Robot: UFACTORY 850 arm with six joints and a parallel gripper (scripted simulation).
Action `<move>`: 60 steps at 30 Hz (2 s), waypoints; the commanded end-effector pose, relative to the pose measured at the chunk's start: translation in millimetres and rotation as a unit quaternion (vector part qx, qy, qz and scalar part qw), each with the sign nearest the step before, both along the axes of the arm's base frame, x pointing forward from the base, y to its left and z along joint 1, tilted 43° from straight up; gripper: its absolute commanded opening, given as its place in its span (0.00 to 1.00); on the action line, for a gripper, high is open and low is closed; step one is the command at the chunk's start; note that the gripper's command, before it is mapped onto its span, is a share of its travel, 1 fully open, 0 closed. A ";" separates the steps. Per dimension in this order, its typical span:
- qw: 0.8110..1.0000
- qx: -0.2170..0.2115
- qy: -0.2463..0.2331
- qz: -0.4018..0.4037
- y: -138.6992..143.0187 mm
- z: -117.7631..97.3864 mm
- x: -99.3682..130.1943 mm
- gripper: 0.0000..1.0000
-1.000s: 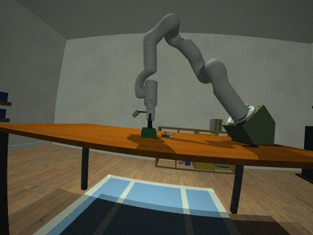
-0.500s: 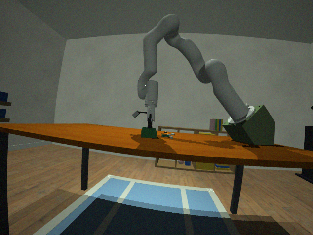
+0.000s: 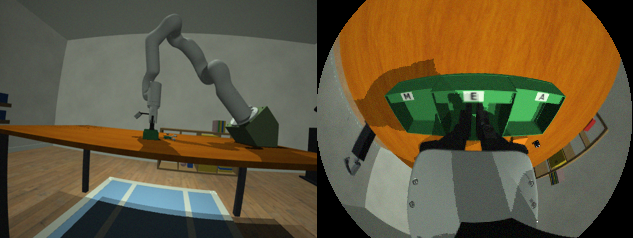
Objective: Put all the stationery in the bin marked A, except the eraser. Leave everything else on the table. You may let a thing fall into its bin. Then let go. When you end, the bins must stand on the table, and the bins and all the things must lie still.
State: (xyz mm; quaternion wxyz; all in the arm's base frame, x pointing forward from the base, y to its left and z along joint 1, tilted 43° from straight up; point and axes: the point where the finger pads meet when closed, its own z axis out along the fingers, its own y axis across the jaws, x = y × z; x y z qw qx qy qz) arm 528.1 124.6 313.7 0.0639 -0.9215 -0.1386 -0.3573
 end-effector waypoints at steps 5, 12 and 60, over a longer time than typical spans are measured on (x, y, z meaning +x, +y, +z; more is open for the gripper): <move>1.000 -0.003 -0.007 -0.004 0.2 0.5 0.2 0.07; 1.000 -0.003 -0.007 -0.004 0.3 0.5 0.2 0.07; 1.000 -0.003 -0.007 -0.004 -12.0 43.8 -38.4 0.07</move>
